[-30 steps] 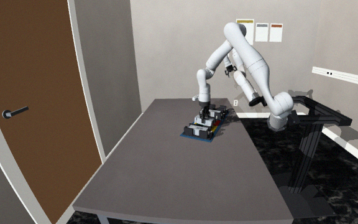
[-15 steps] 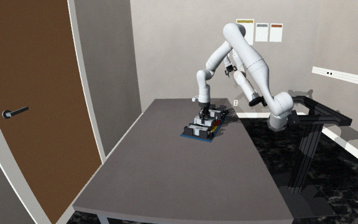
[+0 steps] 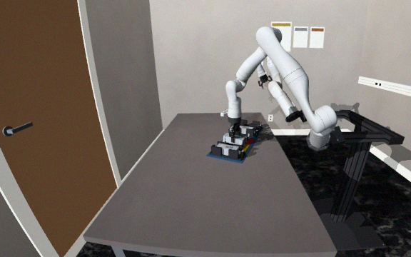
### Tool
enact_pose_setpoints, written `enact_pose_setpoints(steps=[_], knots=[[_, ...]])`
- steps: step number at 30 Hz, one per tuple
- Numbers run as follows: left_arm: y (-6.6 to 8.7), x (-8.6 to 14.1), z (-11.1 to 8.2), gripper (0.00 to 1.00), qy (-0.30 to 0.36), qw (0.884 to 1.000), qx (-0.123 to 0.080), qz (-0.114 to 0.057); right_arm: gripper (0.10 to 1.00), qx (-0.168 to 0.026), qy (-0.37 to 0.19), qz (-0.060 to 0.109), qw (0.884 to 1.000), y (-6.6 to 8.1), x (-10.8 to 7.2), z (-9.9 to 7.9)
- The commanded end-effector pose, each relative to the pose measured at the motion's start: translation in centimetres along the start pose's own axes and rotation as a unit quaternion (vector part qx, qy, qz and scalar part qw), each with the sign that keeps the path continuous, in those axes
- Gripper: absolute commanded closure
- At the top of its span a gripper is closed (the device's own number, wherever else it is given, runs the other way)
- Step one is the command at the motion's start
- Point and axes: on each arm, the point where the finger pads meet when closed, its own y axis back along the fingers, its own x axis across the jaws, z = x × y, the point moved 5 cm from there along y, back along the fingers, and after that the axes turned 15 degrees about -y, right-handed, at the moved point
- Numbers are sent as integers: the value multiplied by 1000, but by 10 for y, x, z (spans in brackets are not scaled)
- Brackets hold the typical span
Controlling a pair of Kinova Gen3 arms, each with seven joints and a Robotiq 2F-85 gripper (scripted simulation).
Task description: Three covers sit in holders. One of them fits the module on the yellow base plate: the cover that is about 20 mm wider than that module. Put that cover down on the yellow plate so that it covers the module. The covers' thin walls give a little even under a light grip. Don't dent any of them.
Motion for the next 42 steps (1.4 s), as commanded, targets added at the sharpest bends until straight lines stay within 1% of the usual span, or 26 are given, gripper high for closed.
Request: enact_pose_setpoints(steps=[1,7,16,24,33,42], knots=[[-2,2,2,1000,2,1000,-1,2,100,0,0,0,1000,0,0,0],[0,1,0,1000,0,1000,1,0,100,0,0,0,1000,0,0,0],[-2,3,2,1000,2,1000,-1,2,100,0,0,0,1000,0,0,0],[-1,1,0,1000,0,1000,0,0,100,0,0,0,1000,0,0,0],[-8,1,1,1000,2,1000,-1,2,100,0,0,0,1000,0,0,0],[-7,0,0,1000,0,1000,1,1,100,0,0,0,1000,0,0,0]])
